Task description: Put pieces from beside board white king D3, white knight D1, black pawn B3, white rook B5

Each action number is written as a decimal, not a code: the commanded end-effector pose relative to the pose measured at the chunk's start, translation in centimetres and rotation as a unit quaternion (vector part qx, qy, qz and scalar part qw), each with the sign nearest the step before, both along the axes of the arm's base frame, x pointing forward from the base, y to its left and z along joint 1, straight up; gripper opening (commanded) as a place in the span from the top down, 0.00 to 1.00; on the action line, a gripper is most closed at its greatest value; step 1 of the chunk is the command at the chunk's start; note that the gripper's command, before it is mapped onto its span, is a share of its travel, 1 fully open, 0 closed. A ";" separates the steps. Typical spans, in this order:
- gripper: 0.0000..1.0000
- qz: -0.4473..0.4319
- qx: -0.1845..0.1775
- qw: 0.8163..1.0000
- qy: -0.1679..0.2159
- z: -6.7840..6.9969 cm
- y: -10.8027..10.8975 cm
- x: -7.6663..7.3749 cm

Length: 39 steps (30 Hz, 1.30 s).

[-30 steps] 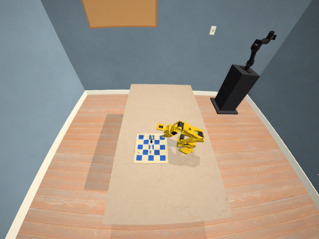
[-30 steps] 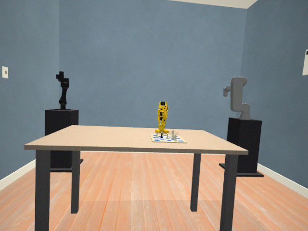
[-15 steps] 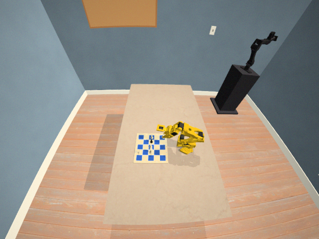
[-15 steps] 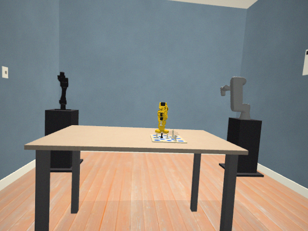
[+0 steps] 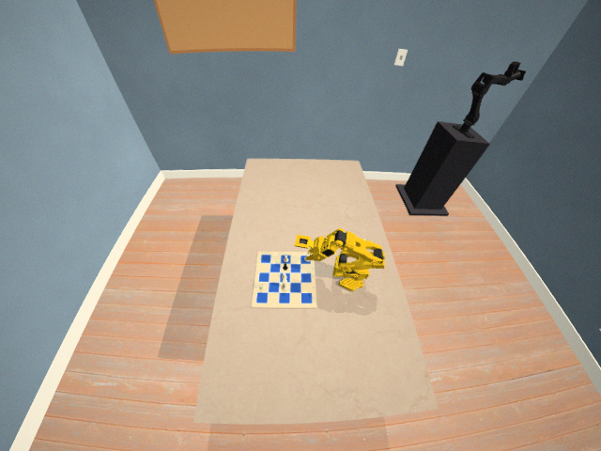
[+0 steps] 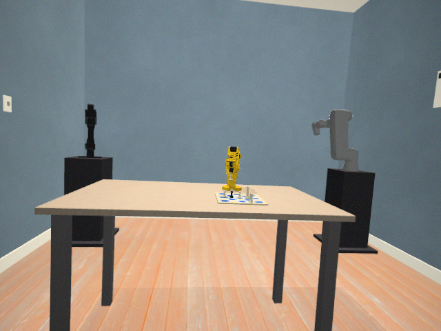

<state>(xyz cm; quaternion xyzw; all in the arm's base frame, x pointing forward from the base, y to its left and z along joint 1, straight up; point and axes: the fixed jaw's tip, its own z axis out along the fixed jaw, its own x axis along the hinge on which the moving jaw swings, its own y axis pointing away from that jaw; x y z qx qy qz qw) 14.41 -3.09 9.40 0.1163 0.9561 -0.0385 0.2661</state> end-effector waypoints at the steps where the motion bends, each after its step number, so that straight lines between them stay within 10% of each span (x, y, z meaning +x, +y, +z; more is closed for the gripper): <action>1: 1.00 0.001 0.003 1.000 0.002 -0.2 0.1 0.1; 39: 1.00 0.001 0.003 1.000 0.002 -5.0 0.1 0.1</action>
